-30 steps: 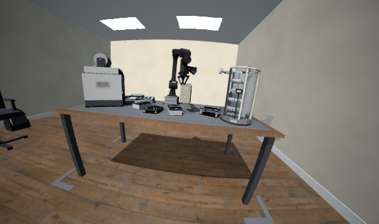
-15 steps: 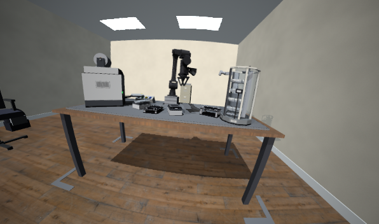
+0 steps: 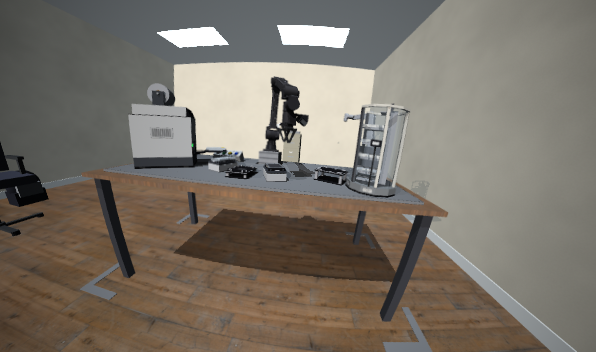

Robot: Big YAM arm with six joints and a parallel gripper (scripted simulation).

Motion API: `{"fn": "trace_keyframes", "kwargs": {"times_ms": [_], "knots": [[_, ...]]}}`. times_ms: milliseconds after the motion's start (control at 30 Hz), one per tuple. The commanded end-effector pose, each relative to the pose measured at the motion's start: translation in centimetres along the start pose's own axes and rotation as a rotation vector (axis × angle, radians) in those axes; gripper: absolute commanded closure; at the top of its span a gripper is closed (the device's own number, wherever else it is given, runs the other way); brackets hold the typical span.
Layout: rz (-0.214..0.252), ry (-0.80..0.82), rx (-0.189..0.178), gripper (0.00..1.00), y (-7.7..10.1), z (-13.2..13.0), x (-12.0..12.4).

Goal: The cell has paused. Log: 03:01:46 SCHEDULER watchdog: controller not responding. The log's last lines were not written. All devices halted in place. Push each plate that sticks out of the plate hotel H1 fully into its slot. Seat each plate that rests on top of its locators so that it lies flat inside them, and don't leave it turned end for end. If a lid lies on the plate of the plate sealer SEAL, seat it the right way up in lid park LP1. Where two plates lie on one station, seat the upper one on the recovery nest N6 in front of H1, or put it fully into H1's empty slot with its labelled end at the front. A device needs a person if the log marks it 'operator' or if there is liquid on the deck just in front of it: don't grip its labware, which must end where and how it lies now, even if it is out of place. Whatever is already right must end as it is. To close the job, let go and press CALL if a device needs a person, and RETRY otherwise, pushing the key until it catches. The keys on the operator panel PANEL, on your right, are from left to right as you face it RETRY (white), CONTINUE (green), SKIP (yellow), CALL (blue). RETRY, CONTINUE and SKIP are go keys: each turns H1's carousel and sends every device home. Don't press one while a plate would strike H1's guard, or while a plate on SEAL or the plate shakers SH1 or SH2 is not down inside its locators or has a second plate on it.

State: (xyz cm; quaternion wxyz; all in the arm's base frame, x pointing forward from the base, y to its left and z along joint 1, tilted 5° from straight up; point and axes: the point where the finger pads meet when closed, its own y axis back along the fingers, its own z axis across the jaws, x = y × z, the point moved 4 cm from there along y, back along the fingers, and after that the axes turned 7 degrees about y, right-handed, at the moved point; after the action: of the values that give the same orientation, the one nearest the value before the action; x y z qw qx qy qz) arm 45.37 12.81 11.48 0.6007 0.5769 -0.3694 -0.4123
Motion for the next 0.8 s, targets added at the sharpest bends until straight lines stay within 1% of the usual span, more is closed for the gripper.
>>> {"fn": "trace_keyframes", "kwargs": {"times_ms": [0,233,300,500,533,767], "knots": [[-0.002,0.005,-0.011,0.0,-2.0,-0.2,-0.2],[-0.002,0.006,-0.011,0.0,-3.9,-0.1,-0.4],[-0.002,0.006,-0.011,0.0,-3.9,-0.1,-0.4],[-0.002,0.006,-0.012,0.0,-5.4,-0.1,-0.5],[0.002,0.002,0.024,0.0,-3.6,-1.0,0.1],[0.002,0.002,0.024,0.0,-3.6,-1.0,0.1]]}}
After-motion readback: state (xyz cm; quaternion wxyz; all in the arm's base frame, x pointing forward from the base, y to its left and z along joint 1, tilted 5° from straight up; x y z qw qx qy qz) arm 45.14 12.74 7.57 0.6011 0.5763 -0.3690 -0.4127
